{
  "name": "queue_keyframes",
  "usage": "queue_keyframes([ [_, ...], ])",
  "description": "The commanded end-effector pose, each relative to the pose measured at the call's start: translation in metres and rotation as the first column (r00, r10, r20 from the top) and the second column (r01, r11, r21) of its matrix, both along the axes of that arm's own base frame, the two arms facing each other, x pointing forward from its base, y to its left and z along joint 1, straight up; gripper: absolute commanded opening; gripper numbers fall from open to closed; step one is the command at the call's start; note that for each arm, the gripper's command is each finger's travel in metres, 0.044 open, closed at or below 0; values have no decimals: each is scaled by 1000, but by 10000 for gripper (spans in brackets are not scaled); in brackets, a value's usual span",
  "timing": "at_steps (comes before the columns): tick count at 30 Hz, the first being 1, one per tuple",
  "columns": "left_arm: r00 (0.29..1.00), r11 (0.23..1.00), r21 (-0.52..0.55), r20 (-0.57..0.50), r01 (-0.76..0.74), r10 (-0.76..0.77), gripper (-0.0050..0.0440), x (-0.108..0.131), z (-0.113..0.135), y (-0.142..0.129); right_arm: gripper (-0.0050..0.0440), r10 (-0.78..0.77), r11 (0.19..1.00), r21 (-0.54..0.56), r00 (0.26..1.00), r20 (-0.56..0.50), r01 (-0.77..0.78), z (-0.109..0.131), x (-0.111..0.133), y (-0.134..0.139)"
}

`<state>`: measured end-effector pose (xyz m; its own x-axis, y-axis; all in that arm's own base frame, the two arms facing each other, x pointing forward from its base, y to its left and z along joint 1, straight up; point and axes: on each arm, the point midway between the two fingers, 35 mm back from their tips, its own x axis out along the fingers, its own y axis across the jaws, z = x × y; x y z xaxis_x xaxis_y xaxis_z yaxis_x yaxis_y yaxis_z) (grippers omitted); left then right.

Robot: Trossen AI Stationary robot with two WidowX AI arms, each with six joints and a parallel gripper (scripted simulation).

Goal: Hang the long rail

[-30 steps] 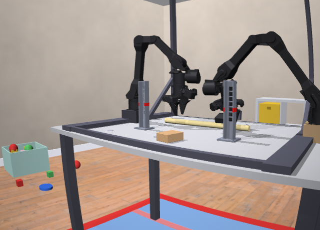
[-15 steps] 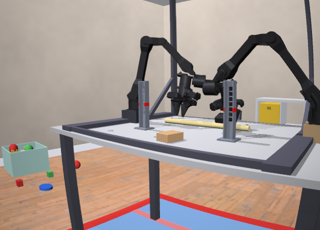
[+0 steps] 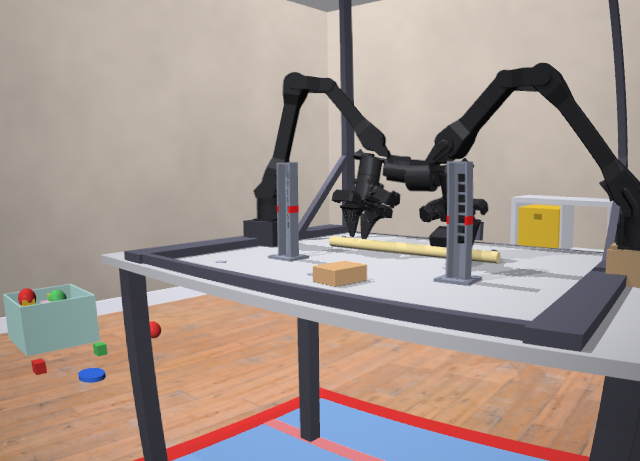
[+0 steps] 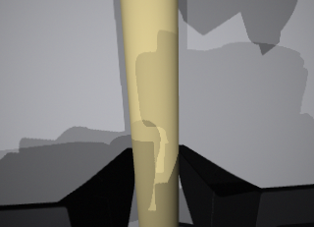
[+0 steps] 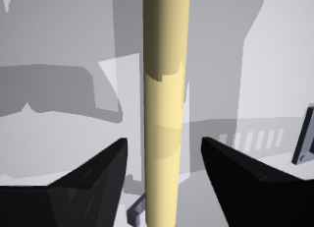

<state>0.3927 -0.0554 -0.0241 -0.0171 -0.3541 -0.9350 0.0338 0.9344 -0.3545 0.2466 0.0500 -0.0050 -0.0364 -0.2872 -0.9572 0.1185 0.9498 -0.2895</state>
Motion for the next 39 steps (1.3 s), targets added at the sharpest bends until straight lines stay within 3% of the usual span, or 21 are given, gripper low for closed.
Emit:
queue_keyframes([
  [1,1000,1000,-4,30,2,-2,-50,5,9,0,225,3,1000,-2,1000,0,-3,-4,0,-2],
  [18,1000,1000,-4,30,2,-2,-50,5,9,0,206,3,1000,-1,1000,1,-3,-19,-1,-6],
  [31,1000,1000,-4,30,2,-2,-50,5,9,0,106,2,1000,6,1000,19,-2,-15,3,-4],
  [38,1000,1000,-4,30,2,-2,-50,5,9,0,86,2,1000,6,1000,19,-2,-15,3,-4],
  [39,1000,1000,-4,30,2,-2,-50,5,9,0,62,2,1000,6,1000,19,-2,-15,3,-4],
])
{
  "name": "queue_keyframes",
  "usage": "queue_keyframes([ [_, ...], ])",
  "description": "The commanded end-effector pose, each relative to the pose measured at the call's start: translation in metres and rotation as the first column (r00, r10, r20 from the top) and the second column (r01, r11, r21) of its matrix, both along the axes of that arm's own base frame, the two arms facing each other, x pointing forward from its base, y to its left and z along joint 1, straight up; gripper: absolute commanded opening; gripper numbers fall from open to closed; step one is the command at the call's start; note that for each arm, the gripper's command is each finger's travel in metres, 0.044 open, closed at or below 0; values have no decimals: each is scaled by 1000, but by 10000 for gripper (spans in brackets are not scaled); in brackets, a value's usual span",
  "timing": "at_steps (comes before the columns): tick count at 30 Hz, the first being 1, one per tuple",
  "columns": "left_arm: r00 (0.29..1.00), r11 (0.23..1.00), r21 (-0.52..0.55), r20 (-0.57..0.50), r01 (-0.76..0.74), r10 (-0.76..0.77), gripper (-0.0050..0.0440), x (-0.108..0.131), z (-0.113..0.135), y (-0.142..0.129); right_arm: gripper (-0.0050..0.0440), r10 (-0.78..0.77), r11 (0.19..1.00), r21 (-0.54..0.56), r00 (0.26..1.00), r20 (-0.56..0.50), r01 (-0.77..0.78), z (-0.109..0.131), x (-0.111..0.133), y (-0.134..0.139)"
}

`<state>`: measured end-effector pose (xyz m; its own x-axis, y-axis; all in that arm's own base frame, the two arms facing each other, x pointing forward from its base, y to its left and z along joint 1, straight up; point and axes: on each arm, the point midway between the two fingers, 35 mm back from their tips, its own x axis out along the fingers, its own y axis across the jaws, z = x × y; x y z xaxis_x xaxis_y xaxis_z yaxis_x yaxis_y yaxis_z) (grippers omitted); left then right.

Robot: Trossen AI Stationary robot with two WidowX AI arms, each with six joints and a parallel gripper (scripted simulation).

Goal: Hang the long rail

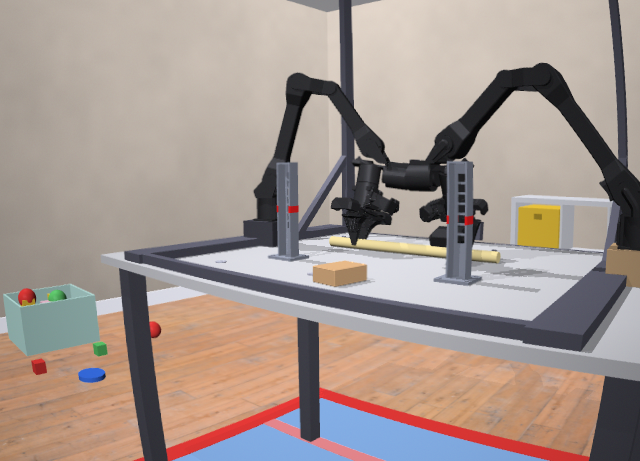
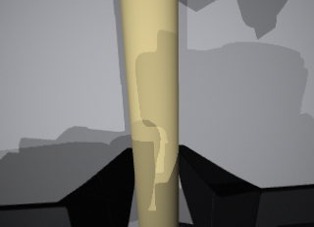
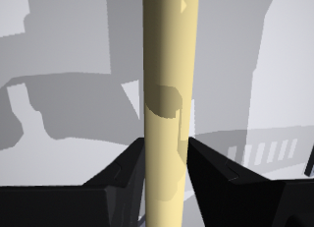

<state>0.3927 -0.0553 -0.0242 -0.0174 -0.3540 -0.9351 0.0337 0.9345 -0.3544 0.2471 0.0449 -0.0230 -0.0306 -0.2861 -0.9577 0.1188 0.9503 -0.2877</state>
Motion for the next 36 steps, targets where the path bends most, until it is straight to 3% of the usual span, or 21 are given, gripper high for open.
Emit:
queue_keyframes([
  [1,1000,1000,-4,30,2,-2,-50,5,9,0,38,0,1000,5,1000,13,0,3,3,1],
  [3,1000,1000,-4,30,2,-2,-50,5,9,0,0,0,1000,5,1000,13,0,3,3,1],
  [4,1000,1000,-4,30,2,-2,24,5,9,0,0,0,1000,5,1000,13,0,3,3,1],
  [9,1000,1000,-4,30,2,-2,144,5,9,0,-3,0,1000,5,1000,13,0,3,3,1],
  [11,1000,1000,-4,30,2,-2,144,5,9,0,-3,0,1000,5,1000,13,0,3,3,1],
  [16,1000,1000,-4,30,2,-2,261,5,9,0,-5,0,1000,5,1000,13,0,3,3,1],
  [19,1000,1000,-4,30,2,-2,261,5,9,0,-20,0,1000,5,1000,13,0,3,3,1],
  [26,998,1000,-3,56,2,-2,429,9,52,15,-50,0,1000,5,1000,13,0,3,3,1],
  [30,998,1000,-2,56,2,-2,440,9,66,20,-50,0,1000,5,1000,13,0,3,3,1],
  [36,1000,995,97,28,-10,8,296,8,58,15,-50,0,1000,5,1000,13,0,3,3,1],
])
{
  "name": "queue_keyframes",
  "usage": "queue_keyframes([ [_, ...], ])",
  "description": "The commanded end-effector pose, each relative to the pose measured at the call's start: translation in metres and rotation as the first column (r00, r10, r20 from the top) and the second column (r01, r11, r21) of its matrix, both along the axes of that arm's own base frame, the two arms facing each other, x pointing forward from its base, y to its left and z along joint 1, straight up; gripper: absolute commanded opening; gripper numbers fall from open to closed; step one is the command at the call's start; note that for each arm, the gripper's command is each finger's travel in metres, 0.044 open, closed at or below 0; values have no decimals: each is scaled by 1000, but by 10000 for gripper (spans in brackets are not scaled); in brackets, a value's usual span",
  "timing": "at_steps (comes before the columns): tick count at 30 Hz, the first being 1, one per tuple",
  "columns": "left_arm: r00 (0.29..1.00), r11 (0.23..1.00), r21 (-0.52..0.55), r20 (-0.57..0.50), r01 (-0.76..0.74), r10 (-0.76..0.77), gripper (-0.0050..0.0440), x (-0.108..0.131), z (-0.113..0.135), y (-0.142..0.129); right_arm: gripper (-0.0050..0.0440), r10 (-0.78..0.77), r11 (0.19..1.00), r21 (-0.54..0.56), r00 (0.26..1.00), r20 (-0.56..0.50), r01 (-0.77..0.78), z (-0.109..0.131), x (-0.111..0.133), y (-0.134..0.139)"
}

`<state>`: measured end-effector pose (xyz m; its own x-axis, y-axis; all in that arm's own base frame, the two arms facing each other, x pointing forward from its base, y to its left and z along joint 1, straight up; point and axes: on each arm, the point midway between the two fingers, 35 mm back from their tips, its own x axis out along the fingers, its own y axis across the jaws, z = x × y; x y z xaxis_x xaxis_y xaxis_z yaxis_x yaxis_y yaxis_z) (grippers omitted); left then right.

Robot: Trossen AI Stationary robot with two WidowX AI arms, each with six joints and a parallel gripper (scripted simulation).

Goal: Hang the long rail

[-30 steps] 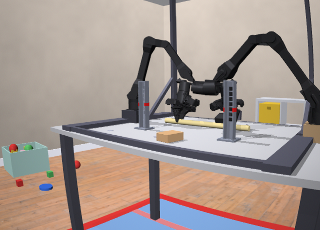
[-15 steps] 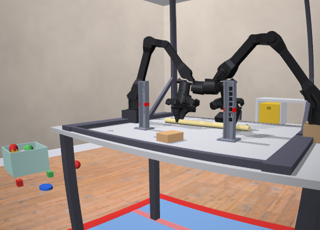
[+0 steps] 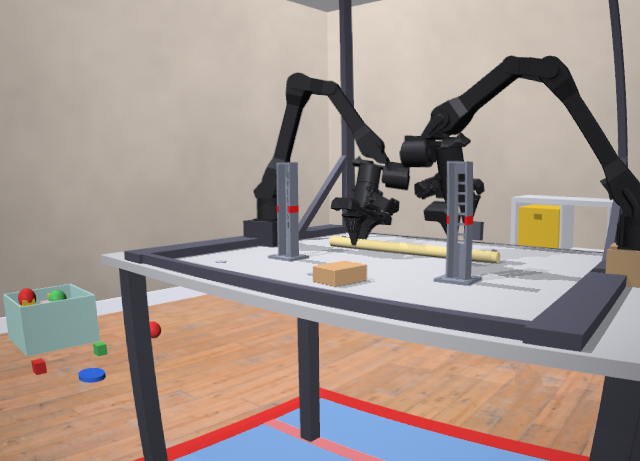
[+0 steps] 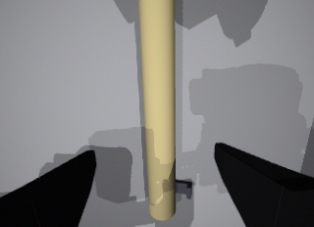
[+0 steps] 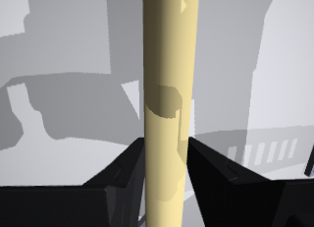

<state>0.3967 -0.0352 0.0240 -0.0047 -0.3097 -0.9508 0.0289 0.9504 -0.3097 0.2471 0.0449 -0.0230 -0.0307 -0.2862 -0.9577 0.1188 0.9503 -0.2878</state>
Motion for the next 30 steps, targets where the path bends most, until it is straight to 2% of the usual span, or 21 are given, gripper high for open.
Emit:
queue_keyframes([
  [1,1000,995,98,15,-7,6,272,5,9,-6,-50,0,1000,5,1000,13,0,3,3,1],
  [3,1000,978,208,21,-25,21,225,6,9,-9,-50,0,1000,5,1000,13,0,3,3,1],
  [7,997,926,373,59,-64,45,225,10,12,-13,-50,0,1000,5,1000,13,0,3,3,1],
  [9,997,926,373,59,-64,45,225,10,12,-13,-50,0,1000,5,1000,13,0,3,3,1],
  [14,999,866,498,45,-41,22,225,5,-1,-33,-50,0,1000,5,1000,13,0,3,3,1],
  [21,999,822,569,36,-12,-9,225,-2,-10,-50,-50,0,1000,5,1000,13,0,3,3,1],
  [26,999,825,565,51,-24,-6,225,0,-4,-49,-50,0,1000,5,1000,13,0,3,3,1],
  [30,1000,823,568,29,-9,-9,225,-6,-11,-45,-50,0,1000,5,1000,13,0,3,3,1],
])
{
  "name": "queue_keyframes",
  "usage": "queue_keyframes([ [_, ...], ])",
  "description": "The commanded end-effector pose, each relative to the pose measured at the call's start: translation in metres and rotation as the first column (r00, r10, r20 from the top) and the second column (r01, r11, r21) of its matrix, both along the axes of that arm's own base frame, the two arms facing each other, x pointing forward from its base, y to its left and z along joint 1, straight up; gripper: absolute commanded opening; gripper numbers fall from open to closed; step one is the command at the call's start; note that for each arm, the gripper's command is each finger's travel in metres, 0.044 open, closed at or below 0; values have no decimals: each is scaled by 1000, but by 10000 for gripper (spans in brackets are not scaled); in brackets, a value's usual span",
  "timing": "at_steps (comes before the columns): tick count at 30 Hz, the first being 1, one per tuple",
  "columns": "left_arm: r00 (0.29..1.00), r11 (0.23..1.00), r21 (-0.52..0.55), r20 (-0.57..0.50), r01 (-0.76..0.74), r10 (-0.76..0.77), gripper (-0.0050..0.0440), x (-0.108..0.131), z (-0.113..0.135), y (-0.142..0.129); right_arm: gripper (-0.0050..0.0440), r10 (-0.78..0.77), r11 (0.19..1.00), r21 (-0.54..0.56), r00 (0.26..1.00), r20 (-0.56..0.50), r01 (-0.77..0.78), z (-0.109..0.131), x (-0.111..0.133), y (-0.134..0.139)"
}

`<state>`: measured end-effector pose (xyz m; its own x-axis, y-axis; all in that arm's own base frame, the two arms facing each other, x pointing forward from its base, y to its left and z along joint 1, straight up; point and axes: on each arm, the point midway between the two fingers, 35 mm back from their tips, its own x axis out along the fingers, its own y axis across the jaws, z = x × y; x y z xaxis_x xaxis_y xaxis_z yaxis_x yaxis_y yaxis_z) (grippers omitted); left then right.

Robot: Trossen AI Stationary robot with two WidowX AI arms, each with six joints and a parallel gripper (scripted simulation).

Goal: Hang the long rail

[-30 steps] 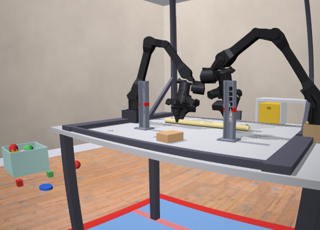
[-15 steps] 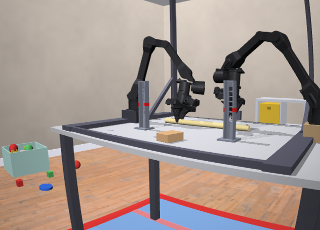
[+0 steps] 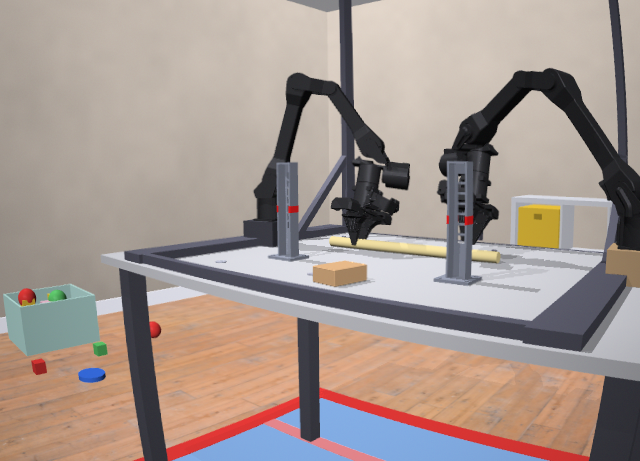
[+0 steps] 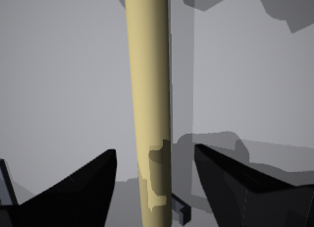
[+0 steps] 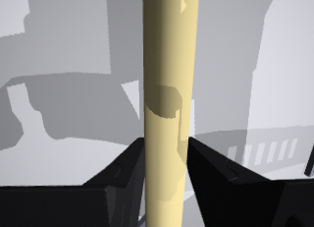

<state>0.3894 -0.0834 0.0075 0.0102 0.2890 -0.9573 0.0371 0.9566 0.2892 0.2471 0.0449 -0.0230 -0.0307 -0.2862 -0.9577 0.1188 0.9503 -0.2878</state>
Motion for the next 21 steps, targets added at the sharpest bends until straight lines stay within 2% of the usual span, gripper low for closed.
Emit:
queue_keyframes([
  [1,1000,1000,-4,16,-1,1,225,1,4,4,-50,0,1000,5,1000,13,0,3,3,1],
  [4,1000,1000,1,1,-1,1,225,0,-7,6,-50,0,1000,5,1000,13,0,3,3,1],
  [14,1000,1000,-3,17,0,1,225,3,-13,8,-50,0,1000,5,1000,13,0,3,3,1],
  [21,1000,1000,2,1,-1,1,225,0,-29,12,-50,0,1000,5,1000,13,0,3,3,1],
])
